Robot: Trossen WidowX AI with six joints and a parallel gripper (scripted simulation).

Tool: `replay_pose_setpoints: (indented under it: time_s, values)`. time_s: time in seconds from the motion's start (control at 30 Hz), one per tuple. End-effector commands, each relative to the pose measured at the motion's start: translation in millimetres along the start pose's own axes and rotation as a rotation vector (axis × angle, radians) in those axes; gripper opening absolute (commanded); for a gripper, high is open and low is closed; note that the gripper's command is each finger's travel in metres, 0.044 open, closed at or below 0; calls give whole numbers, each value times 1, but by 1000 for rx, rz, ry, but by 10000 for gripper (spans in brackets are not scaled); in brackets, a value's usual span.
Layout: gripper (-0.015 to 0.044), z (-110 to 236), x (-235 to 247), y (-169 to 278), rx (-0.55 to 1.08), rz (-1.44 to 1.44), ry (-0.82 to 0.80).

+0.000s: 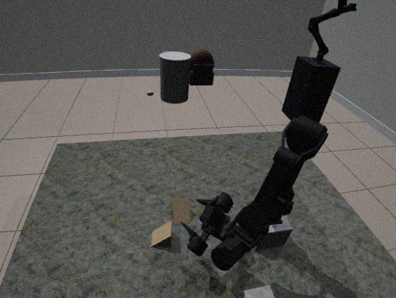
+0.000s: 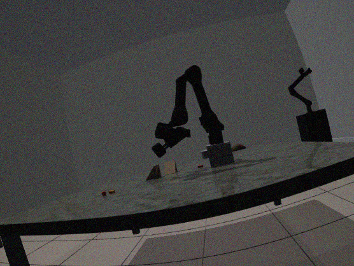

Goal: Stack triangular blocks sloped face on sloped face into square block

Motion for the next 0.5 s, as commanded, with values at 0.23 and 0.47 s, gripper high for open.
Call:
replay_pose_setpoints:
  time_s: [0.23, 0.47]
  values:
    - [440, -33, -10, 62, 386, -28, -237]
    - [440, -28, -15, 65, 420, -60, -593]
Point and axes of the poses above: the point midway between the two fingers, 35 mm back from their tips, its own z axis back along the fingers, its own x axis across the jaws, y = z × x, the point moved 2 cm from there along z, back along the fingers, and after that the axes turned 12 degrees about -z, right-handed, at the moved point
